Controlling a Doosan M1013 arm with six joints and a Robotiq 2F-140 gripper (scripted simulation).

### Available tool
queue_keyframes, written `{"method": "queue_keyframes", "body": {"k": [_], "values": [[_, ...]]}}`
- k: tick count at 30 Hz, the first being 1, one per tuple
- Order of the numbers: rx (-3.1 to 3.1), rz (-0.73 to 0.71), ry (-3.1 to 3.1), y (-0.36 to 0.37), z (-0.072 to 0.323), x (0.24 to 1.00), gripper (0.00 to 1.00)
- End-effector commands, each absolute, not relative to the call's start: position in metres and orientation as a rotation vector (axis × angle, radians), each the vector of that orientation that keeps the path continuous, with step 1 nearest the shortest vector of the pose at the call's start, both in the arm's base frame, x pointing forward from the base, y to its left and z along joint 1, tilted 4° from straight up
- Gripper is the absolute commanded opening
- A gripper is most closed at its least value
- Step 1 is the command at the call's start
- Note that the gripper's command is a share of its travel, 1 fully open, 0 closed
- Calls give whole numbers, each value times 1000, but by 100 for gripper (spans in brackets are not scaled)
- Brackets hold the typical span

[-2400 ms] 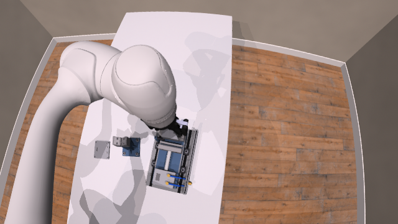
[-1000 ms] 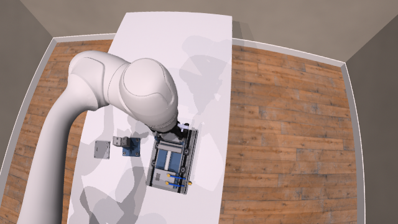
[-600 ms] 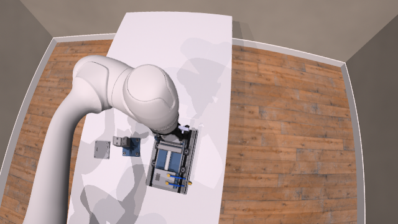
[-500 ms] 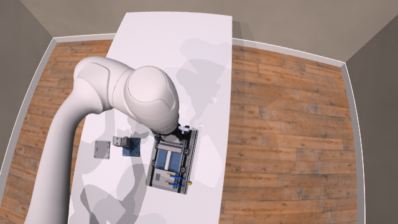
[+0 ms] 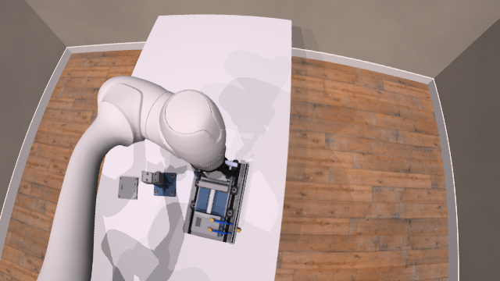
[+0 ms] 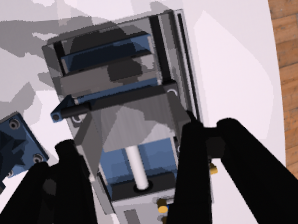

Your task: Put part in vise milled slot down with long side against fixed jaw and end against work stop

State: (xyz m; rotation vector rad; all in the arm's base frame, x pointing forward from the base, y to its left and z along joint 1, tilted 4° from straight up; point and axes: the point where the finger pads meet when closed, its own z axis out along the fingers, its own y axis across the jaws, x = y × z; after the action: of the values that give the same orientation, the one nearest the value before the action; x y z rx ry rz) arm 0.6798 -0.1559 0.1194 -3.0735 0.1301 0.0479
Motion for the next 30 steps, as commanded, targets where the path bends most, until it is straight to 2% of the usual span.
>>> {"method": "queue_keyframes", "body": {"k": [1, 30], "values": [[-3073, 48, 130, -156, 116, 680, 0], [-3073, 48, 130, -155, 109, 679, 0]]}}
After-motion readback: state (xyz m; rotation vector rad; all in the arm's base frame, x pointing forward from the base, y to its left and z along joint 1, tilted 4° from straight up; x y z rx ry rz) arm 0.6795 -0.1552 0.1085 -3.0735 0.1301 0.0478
